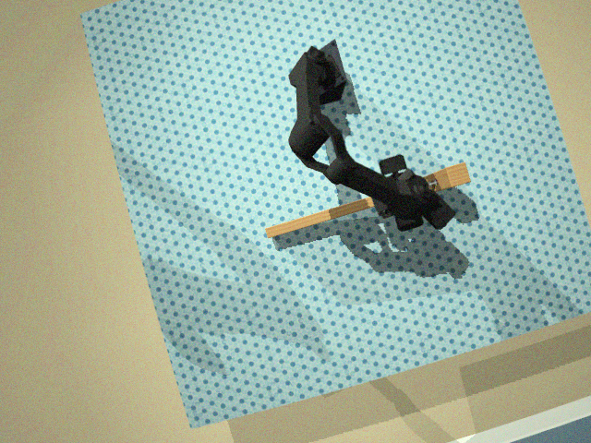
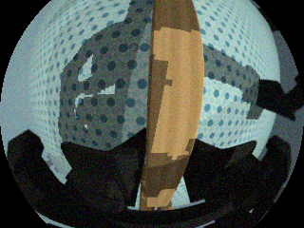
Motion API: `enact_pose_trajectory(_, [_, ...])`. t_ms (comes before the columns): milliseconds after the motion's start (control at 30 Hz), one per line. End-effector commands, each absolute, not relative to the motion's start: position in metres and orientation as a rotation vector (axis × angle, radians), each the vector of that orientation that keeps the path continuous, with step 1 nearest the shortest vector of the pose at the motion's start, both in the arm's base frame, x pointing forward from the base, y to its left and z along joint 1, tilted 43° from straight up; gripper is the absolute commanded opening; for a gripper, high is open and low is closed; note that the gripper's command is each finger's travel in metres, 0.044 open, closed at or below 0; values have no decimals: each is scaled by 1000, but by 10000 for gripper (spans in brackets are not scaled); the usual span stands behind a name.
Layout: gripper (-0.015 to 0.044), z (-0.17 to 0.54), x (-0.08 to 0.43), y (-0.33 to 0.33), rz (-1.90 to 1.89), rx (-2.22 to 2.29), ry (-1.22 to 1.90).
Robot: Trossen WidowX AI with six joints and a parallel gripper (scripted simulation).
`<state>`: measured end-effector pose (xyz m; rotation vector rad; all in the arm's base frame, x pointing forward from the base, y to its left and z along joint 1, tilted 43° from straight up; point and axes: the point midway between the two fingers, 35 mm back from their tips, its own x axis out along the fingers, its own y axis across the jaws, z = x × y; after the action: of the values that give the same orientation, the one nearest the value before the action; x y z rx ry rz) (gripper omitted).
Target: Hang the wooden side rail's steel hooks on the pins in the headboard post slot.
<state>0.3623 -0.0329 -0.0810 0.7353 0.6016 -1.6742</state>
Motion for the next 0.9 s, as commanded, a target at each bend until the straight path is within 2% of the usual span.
enact_pose_trajectory(0, [0, -80, 367, -28, -1656, 742, 599])
enact_pose_trajectory(867, [0, -81, 366, -25, -1656, 742, 599])
